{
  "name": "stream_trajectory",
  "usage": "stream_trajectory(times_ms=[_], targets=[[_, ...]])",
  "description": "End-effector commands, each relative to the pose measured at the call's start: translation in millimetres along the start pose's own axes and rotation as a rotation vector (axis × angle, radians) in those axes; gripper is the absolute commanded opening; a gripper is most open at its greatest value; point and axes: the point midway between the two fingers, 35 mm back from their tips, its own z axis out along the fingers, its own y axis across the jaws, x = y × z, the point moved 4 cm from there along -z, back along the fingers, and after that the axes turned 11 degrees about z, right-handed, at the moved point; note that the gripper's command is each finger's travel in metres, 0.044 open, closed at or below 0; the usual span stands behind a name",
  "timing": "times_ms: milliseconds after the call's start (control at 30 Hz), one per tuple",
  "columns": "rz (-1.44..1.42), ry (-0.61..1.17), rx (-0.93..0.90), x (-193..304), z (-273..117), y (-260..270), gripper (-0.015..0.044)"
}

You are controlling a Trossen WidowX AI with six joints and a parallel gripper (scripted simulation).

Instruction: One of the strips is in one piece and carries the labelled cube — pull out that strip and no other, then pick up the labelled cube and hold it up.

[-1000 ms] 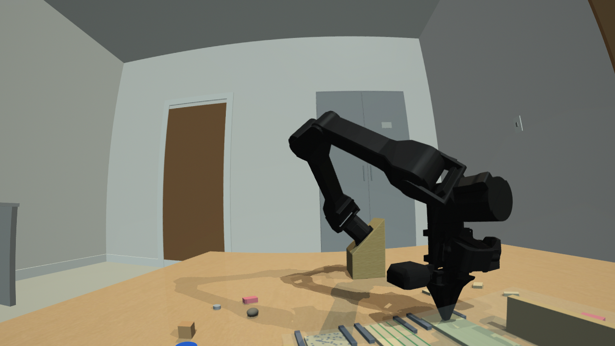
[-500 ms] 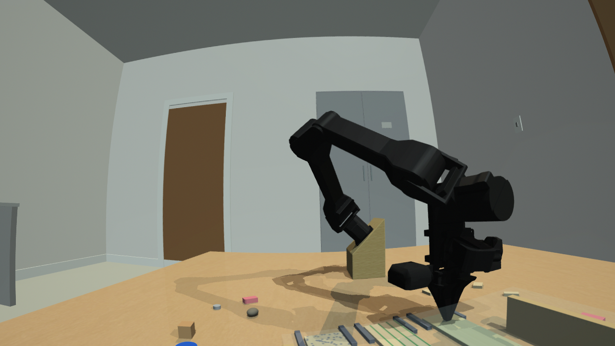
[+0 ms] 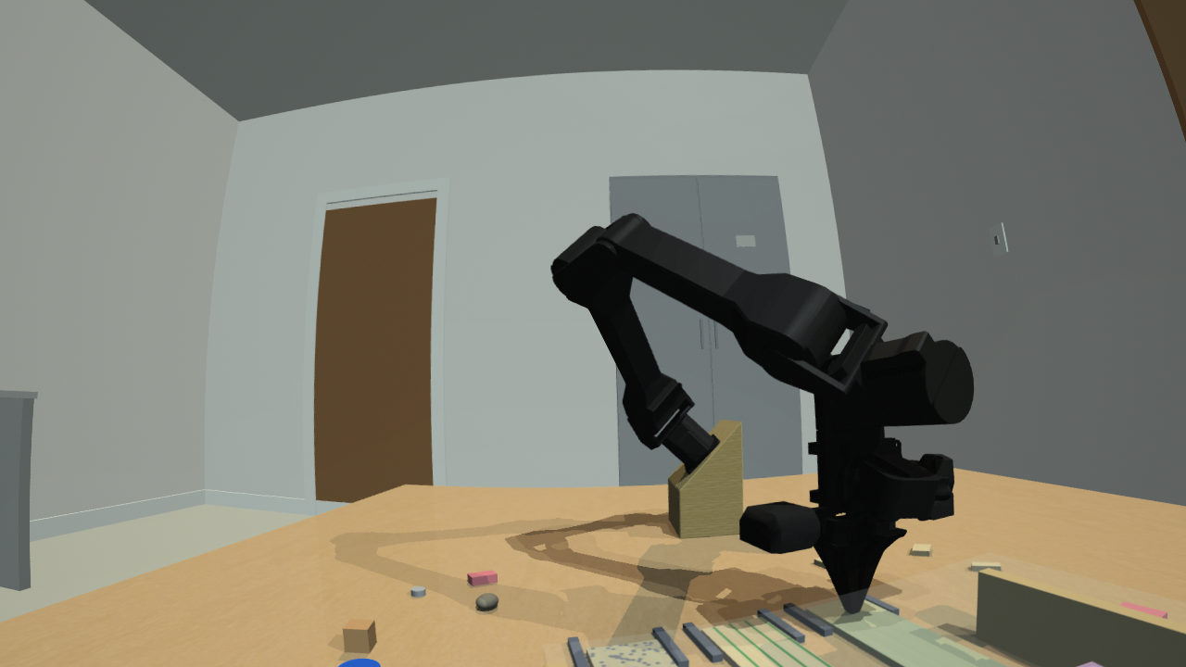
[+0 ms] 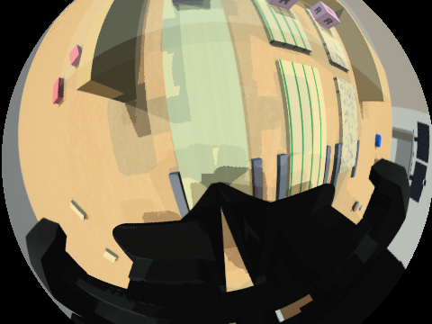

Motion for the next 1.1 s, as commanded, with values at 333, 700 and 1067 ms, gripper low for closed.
stream_trajectory(times_ms=[333,700,1067], targets=[[-0.005,0.022,0.007,26.0,6.4,-4.6,0.0],[-0.006,0.022,0.007,41.8,6.7,-7.6,0.0],[-0.007,0.023,0.007,58.5,6.6,-10.8,0.0]])
